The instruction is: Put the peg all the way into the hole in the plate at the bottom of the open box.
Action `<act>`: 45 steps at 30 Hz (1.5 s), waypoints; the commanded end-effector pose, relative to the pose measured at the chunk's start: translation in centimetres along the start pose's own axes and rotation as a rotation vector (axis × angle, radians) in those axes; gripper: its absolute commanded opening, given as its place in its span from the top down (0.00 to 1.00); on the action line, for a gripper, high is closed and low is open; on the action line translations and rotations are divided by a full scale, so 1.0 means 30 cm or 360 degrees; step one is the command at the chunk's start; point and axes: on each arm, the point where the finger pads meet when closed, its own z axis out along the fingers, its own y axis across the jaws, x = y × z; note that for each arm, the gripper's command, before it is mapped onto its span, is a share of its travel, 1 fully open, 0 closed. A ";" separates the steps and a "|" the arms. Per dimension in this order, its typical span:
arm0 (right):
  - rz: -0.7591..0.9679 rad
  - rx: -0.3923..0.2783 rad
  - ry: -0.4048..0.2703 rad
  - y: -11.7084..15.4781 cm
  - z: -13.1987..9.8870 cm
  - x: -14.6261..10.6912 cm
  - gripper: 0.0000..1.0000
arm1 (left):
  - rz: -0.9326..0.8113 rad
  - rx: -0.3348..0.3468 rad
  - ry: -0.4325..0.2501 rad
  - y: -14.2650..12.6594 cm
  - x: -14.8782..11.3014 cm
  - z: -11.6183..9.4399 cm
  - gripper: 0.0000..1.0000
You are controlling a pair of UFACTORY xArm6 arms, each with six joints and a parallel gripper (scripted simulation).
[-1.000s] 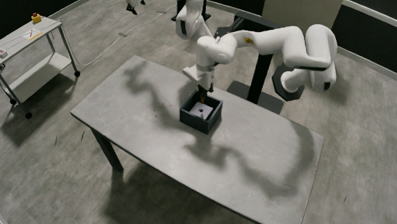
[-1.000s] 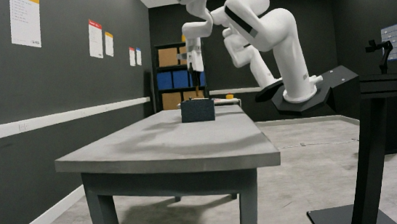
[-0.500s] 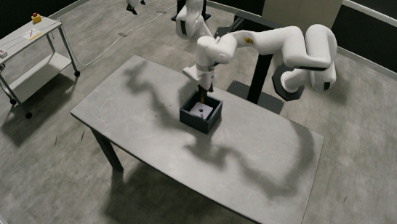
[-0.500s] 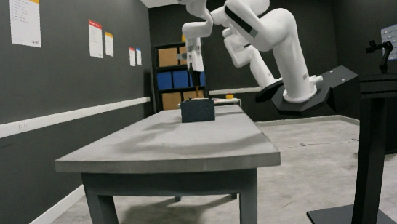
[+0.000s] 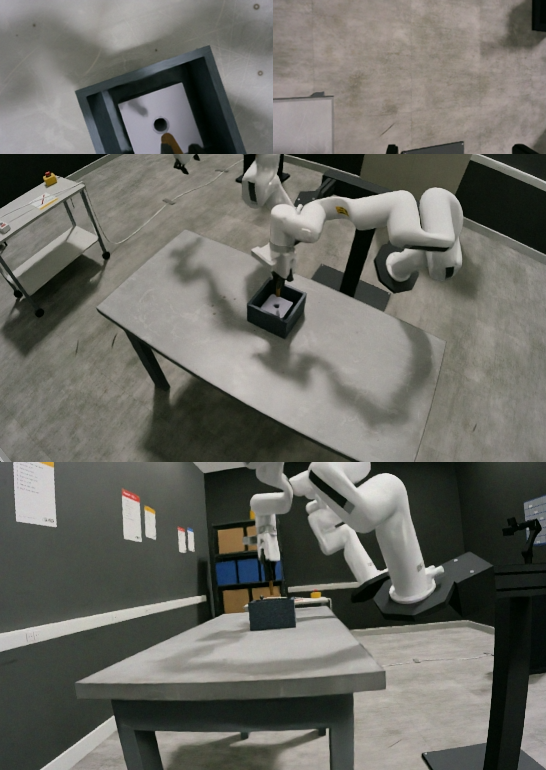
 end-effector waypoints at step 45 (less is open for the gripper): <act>0.0001 0.0000 0.0003 0.000 -0.003 0.002 0.00 | -0.0001 -0.0002 0.0003 0.001 0.002 0.167 1.00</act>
